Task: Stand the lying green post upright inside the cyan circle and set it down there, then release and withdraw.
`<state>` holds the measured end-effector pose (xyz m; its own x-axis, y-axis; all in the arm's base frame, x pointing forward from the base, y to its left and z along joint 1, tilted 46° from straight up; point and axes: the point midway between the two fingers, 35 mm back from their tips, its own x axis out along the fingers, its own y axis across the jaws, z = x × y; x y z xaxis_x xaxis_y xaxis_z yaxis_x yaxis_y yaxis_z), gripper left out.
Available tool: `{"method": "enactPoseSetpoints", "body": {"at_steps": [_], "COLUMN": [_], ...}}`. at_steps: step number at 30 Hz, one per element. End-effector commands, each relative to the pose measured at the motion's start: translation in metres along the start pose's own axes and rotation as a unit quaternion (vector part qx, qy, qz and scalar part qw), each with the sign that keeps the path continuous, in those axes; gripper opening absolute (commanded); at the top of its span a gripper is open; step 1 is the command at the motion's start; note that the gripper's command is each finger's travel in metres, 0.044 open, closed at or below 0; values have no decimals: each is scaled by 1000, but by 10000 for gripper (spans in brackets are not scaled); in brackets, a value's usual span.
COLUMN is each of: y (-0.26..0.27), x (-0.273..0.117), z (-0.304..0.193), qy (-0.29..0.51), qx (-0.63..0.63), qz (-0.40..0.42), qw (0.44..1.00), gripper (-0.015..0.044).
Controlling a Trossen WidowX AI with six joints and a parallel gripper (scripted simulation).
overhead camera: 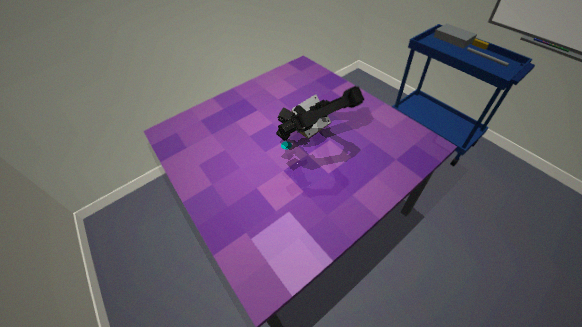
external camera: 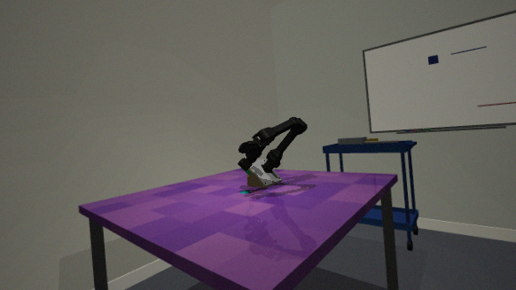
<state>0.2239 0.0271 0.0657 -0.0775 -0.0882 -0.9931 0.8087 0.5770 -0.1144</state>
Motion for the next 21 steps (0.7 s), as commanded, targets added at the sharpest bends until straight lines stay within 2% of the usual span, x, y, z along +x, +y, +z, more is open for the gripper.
{"method": "enactPoseSetpoints", "body": {"at_steps": [1, 21], "y": [-1, 1], "x": [-1, -5], "z": [0, 1], "qy": [-19, -91], "qx": [5, 24], "qz": [2, 17], "qw": [1000, 995], "gripper": [22, 22]}}
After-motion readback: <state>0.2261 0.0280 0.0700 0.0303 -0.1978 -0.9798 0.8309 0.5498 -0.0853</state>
